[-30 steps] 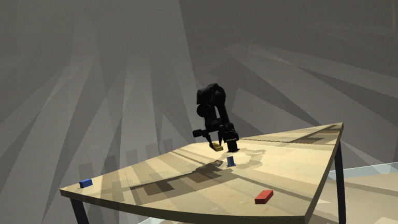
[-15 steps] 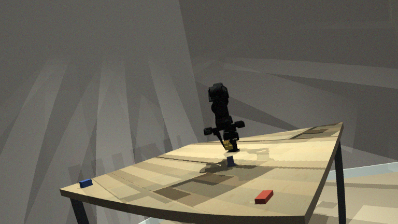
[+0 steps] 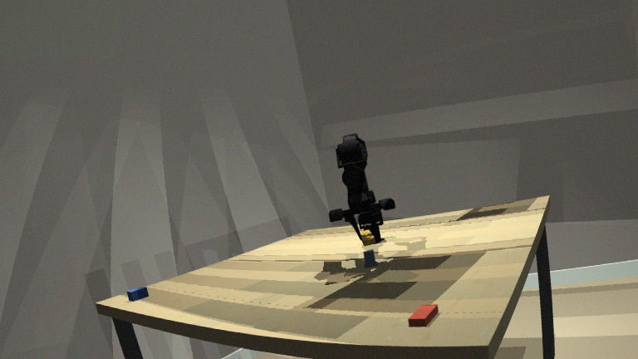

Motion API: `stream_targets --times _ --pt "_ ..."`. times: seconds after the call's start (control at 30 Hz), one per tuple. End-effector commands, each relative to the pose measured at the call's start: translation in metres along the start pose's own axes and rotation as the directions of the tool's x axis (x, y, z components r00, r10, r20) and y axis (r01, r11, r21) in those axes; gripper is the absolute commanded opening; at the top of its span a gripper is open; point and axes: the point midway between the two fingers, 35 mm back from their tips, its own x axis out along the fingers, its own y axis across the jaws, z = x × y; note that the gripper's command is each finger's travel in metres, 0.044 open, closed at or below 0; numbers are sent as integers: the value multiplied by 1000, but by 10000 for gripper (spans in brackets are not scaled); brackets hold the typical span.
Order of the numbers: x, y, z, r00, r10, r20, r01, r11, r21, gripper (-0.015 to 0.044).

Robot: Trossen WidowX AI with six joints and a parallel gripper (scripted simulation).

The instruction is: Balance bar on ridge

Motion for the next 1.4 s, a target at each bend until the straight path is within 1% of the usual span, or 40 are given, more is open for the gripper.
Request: stream_targets --times 0.0,0.4,1.37 --pt "8 -1 -1 1000 -2 -4 2 1000 5 0" --pt "27 -3 -2 1000 -2 -4 2 1000 6 0" --pt "27 -3 -2 1000 -2 -4 2 1000 6 0"
